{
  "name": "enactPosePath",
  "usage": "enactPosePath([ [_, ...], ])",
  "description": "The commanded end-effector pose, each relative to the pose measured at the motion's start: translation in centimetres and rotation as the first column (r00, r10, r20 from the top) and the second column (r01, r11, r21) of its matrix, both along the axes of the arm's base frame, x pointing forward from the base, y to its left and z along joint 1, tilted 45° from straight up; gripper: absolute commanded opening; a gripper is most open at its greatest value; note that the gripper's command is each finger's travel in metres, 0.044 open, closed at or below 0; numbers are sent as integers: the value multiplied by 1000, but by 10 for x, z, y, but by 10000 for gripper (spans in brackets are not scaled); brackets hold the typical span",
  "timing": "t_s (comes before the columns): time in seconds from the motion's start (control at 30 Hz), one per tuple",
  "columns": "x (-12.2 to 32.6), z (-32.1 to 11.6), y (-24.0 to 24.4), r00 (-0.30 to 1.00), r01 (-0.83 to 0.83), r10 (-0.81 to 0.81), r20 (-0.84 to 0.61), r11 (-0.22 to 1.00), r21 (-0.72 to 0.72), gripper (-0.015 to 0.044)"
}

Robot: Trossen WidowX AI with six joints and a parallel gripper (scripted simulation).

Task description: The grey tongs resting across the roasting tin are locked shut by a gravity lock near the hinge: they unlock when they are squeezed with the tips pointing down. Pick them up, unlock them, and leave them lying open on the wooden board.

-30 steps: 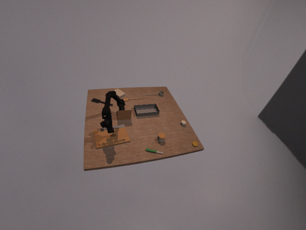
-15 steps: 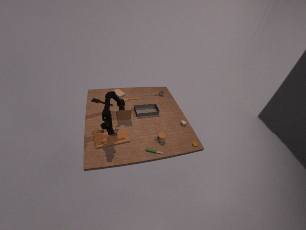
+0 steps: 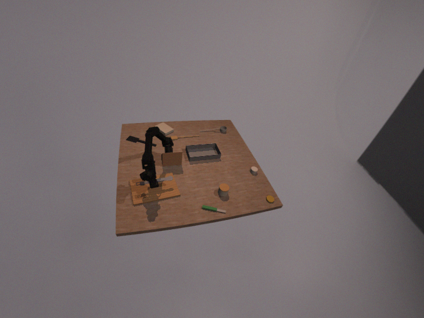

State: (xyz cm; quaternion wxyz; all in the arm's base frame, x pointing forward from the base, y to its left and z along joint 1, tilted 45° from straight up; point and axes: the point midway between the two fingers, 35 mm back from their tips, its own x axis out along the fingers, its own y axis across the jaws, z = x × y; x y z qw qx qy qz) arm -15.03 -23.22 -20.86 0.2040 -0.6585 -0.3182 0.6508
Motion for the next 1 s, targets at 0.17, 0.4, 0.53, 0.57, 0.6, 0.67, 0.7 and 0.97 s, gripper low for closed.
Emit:
enactPosePath([
  [0.17, 0, -6, 8, 1000, -6, 6, -1, 1000, 0, -150],
  [0.4, 1, -5, 8, 1000, 0, 0, 1, 1000, 2, -19],
  [0.53, 1, -5, 8, 1000, 0, 0, 1, 1000, 2, 86],
  [0.57, 1, -5, 8, 1000, 0, 0, 1, 1000, 2, 113],
  [0.6, 1, -5, 8, 1000, 0, 0, 1, 1000, 2, 139],
  [0.67, 1, -5, 8, 1000, 0, 0, 1, 1000, 2, 191],
  [0.7, 1, -5, 8, 1000, 0, 0, 1, 1000, 2, 217],
  [0.97, 1, -5, 8, 1000, 0, 0, 1, 1000, 2, 427],
])
